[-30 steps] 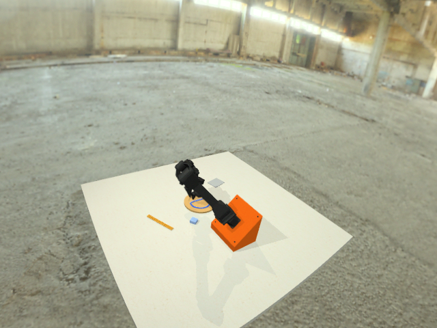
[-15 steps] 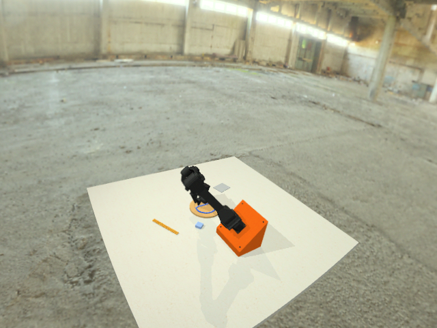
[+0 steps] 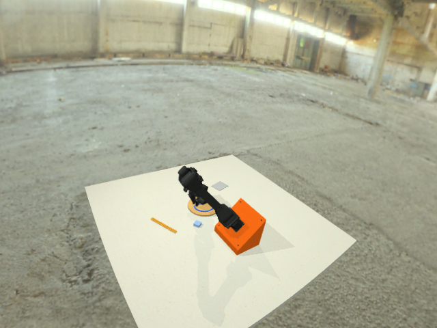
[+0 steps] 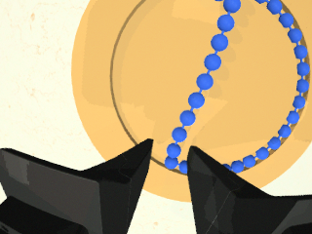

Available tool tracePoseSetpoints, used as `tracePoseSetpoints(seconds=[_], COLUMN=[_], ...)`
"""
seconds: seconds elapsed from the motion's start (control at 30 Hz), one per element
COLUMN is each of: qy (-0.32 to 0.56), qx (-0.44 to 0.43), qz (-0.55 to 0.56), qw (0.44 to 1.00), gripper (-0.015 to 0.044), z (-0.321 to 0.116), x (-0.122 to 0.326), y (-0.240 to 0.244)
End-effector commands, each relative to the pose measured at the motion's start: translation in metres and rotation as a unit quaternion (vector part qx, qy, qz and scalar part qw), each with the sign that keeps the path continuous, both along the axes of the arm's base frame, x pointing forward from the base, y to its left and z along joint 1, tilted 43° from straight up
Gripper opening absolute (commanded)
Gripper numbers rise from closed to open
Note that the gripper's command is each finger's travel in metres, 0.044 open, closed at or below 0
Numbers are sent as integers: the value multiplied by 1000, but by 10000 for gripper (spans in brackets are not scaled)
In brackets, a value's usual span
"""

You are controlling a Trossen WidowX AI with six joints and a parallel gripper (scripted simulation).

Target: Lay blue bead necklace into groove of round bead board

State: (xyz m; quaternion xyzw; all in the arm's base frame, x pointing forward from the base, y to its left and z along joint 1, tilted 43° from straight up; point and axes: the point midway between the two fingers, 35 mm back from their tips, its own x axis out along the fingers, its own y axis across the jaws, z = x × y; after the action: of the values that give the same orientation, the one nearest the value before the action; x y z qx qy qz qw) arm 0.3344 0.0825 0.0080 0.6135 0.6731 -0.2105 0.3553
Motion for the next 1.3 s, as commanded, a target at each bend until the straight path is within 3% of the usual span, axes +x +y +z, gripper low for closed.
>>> tracePoseSetpoints(seconds=[0.0,0.17,1.27], qy=[5,0,5], qx=[2,0,2], qz=[0,0,0], qw=[1000,1000,1000], gripper=[120,0,0], z=[-2,0,4], x=[-2,0,-1], y=[2,0,-3])
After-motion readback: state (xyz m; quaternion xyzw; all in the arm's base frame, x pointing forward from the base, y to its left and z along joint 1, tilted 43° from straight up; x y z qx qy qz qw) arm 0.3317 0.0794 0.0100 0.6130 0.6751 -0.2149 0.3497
